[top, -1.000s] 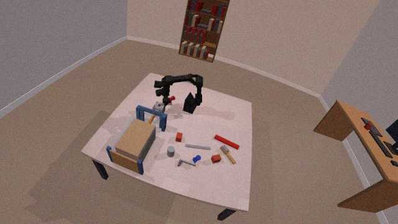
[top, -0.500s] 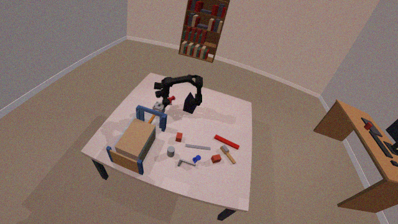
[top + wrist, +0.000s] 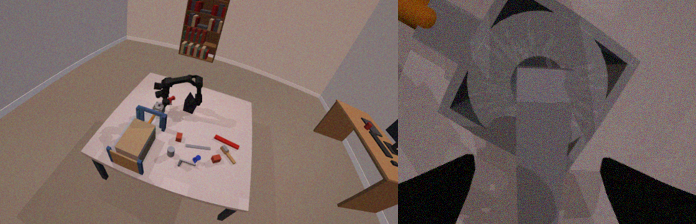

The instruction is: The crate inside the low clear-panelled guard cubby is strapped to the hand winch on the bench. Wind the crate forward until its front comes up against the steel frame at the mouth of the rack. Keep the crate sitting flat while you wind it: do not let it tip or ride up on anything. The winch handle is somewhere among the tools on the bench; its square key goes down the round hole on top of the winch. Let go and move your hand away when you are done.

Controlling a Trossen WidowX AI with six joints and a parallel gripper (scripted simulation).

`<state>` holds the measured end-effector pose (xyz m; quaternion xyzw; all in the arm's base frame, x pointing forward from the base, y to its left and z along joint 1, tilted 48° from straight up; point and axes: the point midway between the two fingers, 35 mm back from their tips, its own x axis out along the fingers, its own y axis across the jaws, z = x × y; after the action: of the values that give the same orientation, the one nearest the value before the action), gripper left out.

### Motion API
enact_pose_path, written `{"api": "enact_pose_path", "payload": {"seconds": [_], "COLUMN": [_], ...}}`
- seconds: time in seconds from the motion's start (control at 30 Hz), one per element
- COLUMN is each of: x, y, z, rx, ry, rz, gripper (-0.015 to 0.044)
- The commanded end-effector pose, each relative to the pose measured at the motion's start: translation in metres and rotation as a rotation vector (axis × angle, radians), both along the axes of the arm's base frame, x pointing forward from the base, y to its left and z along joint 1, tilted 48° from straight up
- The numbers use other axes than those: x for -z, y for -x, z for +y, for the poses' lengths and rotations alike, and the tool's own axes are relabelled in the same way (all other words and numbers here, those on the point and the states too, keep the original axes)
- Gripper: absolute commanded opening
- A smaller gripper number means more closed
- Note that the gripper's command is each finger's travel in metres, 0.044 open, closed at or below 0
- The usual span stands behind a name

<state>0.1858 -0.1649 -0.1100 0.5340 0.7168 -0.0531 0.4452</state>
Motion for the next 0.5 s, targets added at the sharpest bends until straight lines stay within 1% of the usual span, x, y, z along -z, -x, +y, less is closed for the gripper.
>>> {"api": "enact_pose_path", "payload": {"seconds": [0.0, 0.23, 0.47], "x": [-0.0002, -0.0002, -0.0002], "y": [0.0001, 0.0001, 0.0001], "z": [0.0002, 0.0002, 0.0002], "rx": [0.000, 0.000, 0.000], "ry": [-0.001, -0.001, -0.001], "rz": [0.001, 0.001, 0.001], "gripper": [0.0282, 0.0099, 0.0052]}}
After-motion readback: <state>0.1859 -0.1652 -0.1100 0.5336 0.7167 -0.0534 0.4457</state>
